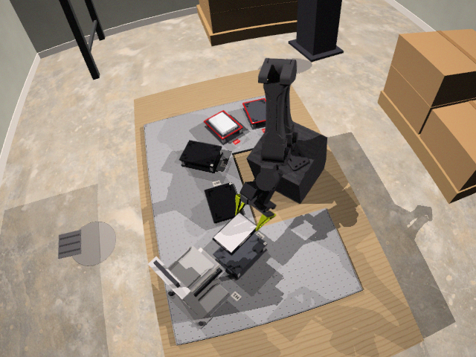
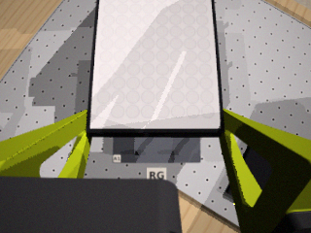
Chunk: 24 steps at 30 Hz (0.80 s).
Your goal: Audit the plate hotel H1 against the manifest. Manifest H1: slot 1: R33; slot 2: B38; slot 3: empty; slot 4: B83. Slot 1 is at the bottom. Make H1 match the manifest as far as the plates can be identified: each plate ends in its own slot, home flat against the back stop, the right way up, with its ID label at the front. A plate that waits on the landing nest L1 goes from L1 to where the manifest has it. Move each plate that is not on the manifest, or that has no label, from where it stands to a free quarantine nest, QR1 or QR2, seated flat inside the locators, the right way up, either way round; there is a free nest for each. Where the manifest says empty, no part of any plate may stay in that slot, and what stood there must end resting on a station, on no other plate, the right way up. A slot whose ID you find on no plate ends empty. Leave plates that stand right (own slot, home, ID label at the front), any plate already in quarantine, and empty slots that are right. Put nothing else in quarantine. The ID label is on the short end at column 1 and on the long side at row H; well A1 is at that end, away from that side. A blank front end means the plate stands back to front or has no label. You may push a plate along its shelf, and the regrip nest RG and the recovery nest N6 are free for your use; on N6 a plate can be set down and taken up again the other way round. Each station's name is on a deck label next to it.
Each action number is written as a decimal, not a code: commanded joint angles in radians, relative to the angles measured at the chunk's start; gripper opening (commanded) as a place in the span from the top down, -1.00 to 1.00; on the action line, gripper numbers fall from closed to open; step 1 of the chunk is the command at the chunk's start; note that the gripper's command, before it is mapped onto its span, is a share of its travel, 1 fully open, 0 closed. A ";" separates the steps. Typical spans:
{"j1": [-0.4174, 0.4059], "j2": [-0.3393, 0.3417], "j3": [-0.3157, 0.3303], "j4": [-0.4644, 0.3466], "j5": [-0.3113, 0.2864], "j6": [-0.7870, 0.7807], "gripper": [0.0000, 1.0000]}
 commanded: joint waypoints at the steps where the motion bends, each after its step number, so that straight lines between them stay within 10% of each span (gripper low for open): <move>1: -0.013 0.017 -0.025 0.029 0.002 -0.005 -0.72; 24: -0.017 0.074 -0.044 0.106 -0.002 -0.007 -0.72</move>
